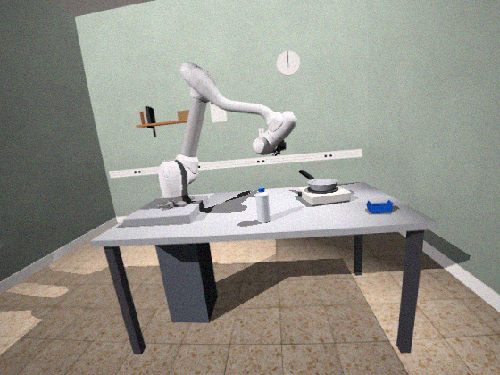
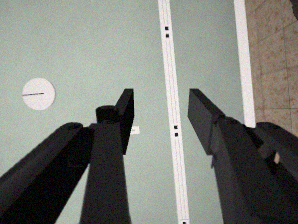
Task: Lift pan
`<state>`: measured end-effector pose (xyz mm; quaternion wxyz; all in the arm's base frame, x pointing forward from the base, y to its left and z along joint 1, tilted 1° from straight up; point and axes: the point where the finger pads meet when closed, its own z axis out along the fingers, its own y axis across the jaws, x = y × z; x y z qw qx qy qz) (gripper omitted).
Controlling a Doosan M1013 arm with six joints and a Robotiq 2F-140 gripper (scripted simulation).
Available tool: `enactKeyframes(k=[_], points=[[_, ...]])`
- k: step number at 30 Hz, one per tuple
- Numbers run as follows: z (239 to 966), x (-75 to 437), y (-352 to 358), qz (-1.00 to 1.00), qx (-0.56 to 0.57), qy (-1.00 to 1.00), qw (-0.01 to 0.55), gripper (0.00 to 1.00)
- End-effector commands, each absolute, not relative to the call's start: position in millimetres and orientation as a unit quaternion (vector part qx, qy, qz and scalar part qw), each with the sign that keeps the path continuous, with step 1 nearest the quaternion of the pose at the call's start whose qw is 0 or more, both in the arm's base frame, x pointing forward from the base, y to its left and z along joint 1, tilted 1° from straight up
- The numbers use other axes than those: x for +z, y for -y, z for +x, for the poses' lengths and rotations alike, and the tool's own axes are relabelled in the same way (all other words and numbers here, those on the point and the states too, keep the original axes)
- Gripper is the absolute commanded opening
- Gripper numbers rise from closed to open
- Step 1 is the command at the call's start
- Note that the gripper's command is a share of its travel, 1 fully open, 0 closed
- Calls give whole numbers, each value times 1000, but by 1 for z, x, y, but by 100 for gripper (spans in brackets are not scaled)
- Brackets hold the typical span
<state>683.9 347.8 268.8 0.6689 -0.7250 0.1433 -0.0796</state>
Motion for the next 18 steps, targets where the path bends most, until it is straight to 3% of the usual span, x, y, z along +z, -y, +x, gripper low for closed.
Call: enactKeyframes(k=[1,13,18], points=[[707,266,-340,-682,-125,-193,695,41],[747,234,-286,-615,-216,-306,694,41],[761,203,-240,-582,-271,-376,669,41]])
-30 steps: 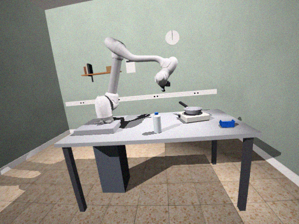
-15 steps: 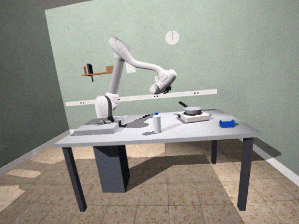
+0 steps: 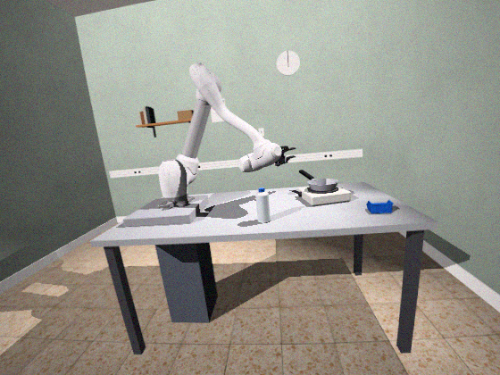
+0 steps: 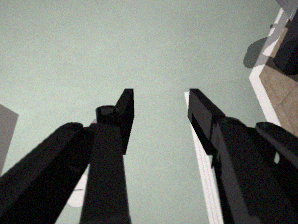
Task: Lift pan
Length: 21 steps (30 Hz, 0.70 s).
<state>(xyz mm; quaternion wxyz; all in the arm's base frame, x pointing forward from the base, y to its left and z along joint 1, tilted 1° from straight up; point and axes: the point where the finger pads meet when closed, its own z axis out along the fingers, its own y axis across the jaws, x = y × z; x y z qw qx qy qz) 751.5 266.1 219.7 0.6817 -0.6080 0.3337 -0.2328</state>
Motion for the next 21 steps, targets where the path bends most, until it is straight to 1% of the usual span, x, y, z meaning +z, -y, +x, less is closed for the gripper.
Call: enactKeyframes(k=[1,9,21], points=[[763,198,-233,-577,-279,-386,663,41],[764,163,-184,-552,-327,-447,624,41],[763,158,-177,-549,-333,-454,618,41]])
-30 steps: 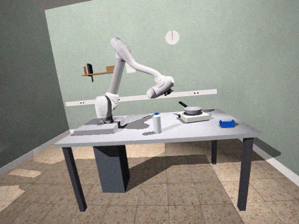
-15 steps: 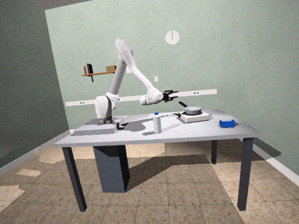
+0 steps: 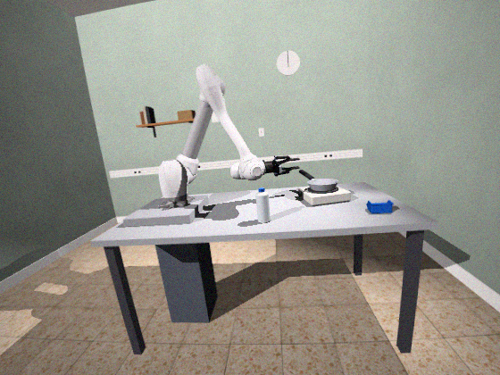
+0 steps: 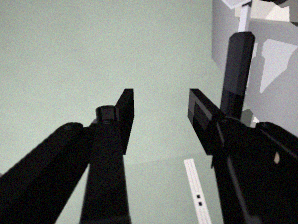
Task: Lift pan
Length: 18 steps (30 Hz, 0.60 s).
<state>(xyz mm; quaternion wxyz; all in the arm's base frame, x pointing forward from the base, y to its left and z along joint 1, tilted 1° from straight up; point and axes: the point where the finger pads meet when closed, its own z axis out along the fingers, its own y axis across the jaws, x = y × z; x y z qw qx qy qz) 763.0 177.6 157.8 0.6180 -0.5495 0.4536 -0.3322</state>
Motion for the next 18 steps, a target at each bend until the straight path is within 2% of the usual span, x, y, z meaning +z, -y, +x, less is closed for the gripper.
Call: enactKeyframes(k=[1,18], points=[[763,158,-177,-549,-333,-454,618,41],[763,137,-177,-549,-332,-453,619,41]])
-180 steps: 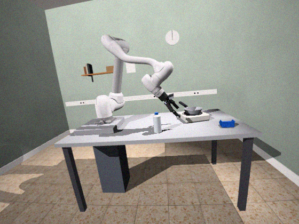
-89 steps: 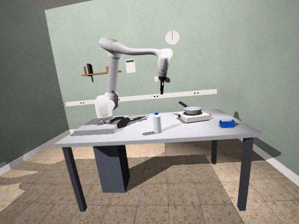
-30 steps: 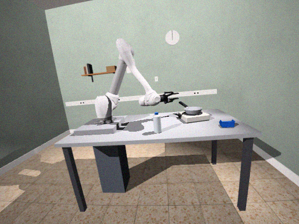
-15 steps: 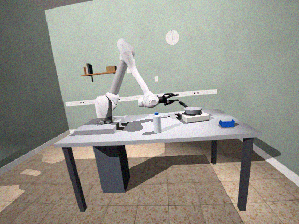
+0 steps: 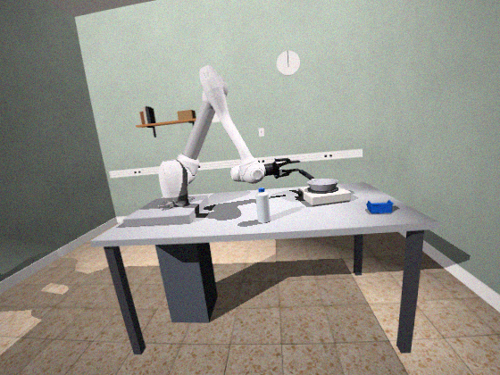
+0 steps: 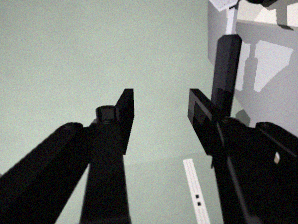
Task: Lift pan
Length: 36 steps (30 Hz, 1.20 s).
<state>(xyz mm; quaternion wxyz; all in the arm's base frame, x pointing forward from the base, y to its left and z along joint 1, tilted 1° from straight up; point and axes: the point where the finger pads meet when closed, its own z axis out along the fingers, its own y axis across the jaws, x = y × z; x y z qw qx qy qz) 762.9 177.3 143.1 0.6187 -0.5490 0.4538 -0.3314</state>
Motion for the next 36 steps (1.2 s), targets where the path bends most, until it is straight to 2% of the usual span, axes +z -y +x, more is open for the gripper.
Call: enactKeyframes(k=[1,22,36], points=[[763,135,-177,-549,-332,-453,619,41],[763,76,-177,-549,-332,-453,619,41],[763,59,-177,-549,-332,-453,619,41]])
